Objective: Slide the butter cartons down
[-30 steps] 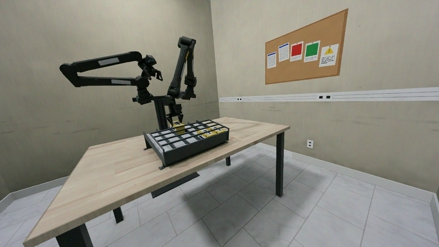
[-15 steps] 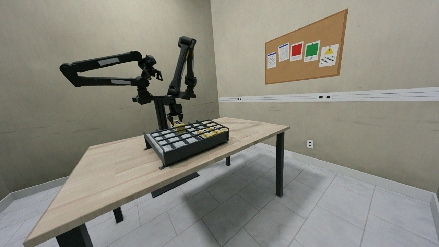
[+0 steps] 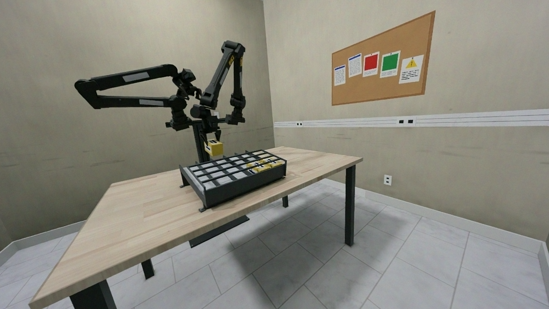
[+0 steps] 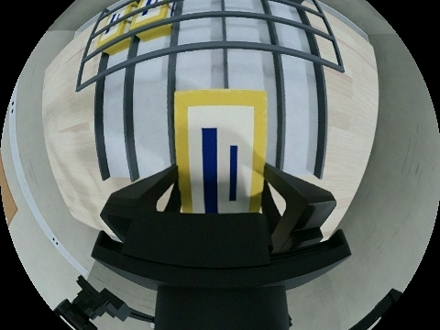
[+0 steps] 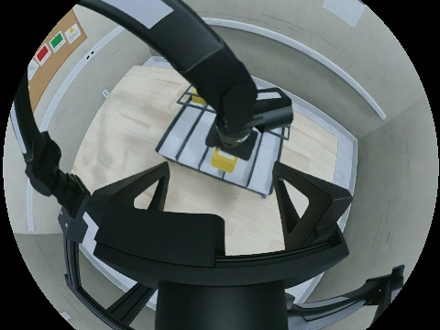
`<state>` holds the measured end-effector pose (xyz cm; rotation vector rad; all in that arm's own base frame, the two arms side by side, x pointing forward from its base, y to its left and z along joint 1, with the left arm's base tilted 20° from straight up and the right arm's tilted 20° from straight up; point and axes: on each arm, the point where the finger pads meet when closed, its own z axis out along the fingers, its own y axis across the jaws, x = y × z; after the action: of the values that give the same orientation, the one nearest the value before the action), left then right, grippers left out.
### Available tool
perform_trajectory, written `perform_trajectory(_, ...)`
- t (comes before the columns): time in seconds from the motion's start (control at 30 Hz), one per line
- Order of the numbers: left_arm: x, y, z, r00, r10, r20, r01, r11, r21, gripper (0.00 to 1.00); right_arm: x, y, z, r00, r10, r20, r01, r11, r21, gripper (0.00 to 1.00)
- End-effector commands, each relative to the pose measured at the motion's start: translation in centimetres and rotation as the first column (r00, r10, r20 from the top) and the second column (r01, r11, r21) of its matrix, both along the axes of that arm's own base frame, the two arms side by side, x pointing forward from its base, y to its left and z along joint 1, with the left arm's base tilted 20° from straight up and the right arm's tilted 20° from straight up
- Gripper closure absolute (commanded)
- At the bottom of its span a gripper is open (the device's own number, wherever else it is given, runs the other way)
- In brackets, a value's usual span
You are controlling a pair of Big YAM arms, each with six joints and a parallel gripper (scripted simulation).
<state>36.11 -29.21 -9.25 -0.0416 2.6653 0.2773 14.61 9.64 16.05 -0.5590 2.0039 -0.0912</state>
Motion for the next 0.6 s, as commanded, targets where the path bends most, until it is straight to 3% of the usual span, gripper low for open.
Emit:
perform_trajectory(0.0, 0.5, -6.6, 1.1, 1.0, 0.006, 0.023, -0.006, 1.0, -0.024, 0.41, -0.2, 0.5, 2.8, 1.0, -0.006, -0.005, 0.006, 0.998, 0.057, 0.0)
perform_trajectory(0.23, 3.4, -6.1, -1.3, 0.999, 0.013, 0.034, -0.012, 0.999, -0.037, 0.41, -0.2, 0.5, 2.8, 1.0, -0.006, -0.005, 0.006, 0.998, 0.057, 0.0)
perform_trajectory(0.57, 3.5, -6.5, -2.8, 0.999, 0.011, 0.034, -0.01, 0.999, -0.042, 0.41, -0.2, 0.5, 2.8, 1.0, -0.006, -0.005, 0.006, 0.998, 0.057, 0.0)
